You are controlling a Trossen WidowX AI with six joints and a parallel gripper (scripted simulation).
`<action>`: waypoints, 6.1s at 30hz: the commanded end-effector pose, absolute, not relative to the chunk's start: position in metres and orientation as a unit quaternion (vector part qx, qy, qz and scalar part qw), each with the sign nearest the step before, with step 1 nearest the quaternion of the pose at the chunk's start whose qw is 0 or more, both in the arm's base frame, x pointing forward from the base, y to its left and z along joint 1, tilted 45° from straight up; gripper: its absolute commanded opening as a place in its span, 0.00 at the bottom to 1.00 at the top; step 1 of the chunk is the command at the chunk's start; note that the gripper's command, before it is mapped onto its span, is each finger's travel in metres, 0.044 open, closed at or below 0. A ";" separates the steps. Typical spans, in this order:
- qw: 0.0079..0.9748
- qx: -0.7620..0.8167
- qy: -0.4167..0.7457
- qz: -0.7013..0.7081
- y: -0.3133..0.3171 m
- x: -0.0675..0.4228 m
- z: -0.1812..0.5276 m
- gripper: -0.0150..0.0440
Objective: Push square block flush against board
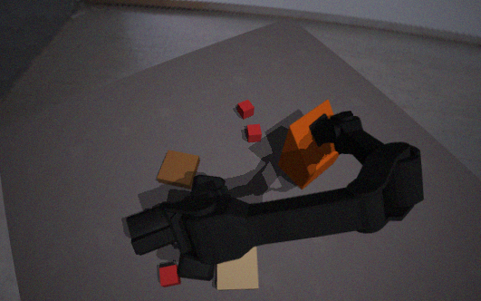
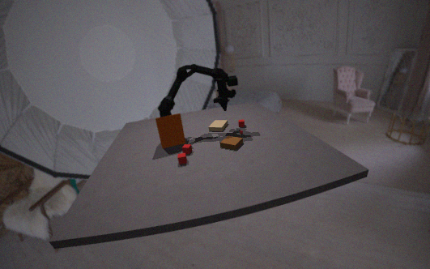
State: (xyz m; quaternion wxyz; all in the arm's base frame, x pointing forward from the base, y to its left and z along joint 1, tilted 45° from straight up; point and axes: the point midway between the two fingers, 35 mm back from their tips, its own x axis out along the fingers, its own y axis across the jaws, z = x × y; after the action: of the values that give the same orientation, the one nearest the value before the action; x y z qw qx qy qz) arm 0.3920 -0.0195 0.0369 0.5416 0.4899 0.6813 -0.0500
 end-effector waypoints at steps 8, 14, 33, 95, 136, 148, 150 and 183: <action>0.532 0.479 0.695 -0.065 -0.108 0.426 -0.084 0.25; 0.525 0.476 0.702 -0.066 -0.148 0.416 -0.162 0.25; 0.526 0.533 0.662 -0.046 -0.127 0.406 -0.238 0.25; 0.499 0.541 0.675 -0.048 -0.087 0.370 -0.208 0.25; 0.492 0.543 0.679 -0.049 -0.107 0.396 -0.223 0.25; 0.491 0.542 0.680 -0.051 -0.148 0.395 -0.185 0.25; 0.491 0.542 0.680 -0.051 -0.148 0.395 -0.185 0.25; 0.544 0.488 0.682 0.022 -0.106 0.360 -0.226 0.25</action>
State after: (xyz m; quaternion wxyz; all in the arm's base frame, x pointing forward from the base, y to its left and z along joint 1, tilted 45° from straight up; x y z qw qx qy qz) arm 0.3641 -0.1105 -0.2256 0.5486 0.4853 0.6805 0.0221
